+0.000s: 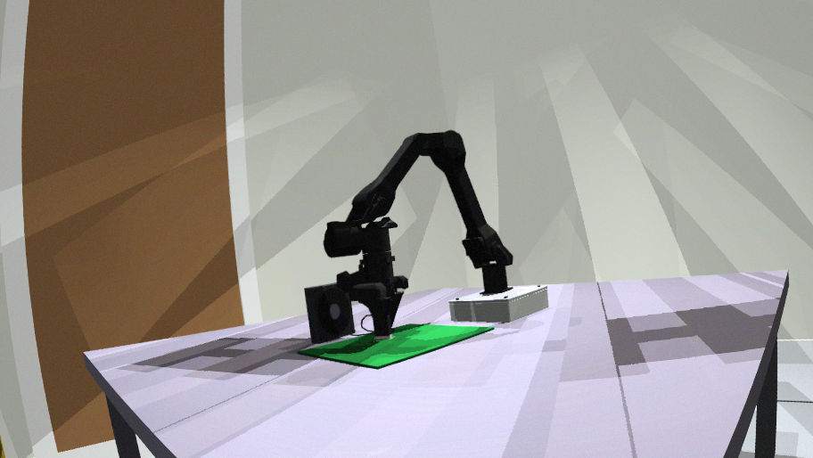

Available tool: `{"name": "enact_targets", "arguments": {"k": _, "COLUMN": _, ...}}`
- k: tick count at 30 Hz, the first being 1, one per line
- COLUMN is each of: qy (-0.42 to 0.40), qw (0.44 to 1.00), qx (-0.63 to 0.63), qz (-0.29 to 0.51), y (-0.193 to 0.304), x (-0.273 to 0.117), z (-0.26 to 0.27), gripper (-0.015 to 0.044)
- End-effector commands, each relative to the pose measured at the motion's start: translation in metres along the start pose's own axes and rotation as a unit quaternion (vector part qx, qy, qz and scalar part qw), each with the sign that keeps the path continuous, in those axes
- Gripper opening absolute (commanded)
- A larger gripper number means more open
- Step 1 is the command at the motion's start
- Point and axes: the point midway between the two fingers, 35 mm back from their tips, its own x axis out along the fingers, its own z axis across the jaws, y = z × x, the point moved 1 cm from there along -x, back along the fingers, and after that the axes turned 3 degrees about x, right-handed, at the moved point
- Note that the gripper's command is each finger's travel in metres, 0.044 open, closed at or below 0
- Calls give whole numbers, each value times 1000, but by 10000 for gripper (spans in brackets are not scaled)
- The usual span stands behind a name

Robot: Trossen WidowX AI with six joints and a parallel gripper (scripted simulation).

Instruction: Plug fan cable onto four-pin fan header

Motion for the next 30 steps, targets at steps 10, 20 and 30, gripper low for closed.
{"name": "enact_targets", "arguments": {"k": 10, "qy": 0, "qw": 1000, "qx": 0, "qz": 3, "y": 0, "x": -55, "z": 0, "gripper": 260}}
{"name": "enact_targets", "arguments": {"k": 20, "qy": -1, "qw": 1000, "qx": 1, "qz": 8, "y": 118, "x": -56, "z": 9, "gripper": 260}}
{"name": "enact_targets", "arguments": {"k": 30, "qy": -1, "qw": 1000, "qx": 1, "qz": 8, "y": 120, "x": -56, "z": 9, "gripper": 260}}
